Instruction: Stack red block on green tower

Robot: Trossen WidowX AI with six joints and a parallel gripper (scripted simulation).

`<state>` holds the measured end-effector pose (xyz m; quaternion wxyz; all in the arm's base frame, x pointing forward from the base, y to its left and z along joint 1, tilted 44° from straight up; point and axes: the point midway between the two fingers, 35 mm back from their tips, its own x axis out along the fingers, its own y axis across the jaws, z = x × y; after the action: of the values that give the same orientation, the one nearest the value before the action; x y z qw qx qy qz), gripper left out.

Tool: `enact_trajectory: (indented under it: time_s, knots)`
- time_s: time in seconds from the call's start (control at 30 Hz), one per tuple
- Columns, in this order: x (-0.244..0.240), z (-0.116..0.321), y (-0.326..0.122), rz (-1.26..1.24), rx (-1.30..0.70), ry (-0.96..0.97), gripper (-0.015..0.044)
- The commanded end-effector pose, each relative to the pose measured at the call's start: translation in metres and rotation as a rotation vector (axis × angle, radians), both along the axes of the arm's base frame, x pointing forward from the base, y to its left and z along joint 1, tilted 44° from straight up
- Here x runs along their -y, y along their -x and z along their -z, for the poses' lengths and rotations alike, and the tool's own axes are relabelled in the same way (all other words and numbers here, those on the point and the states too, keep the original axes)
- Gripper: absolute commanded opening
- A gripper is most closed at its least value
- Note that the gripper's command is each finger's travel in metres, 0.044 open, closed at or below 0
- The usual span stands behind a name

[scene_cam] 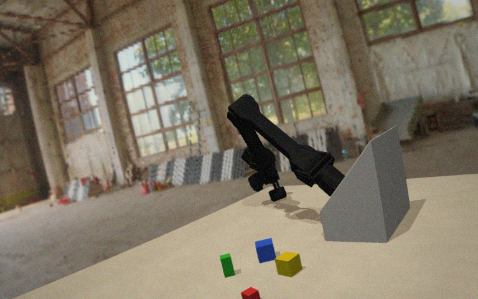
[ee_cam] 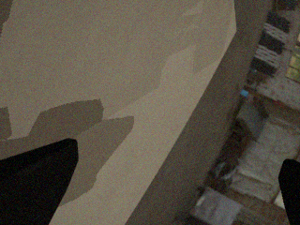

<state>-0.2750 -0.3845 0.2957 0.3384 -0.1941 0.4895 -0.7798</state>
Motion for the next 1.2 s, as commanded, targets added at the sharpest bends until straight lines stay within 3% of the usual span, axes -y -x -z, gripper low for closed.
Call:
enact_trajectory:
  time_s: [0.0,0.5,1.17]
  knots:
    - [0.013,-0.015,-0.030,-0.078,0.073,0.076,0.0440]
    - [0.049,-0.053,-0.166,-0.405,0.363,0.243,0.0440]
    - [0.045,-0.044,-0.319,-0.649,0.922,0.261,0.0440]
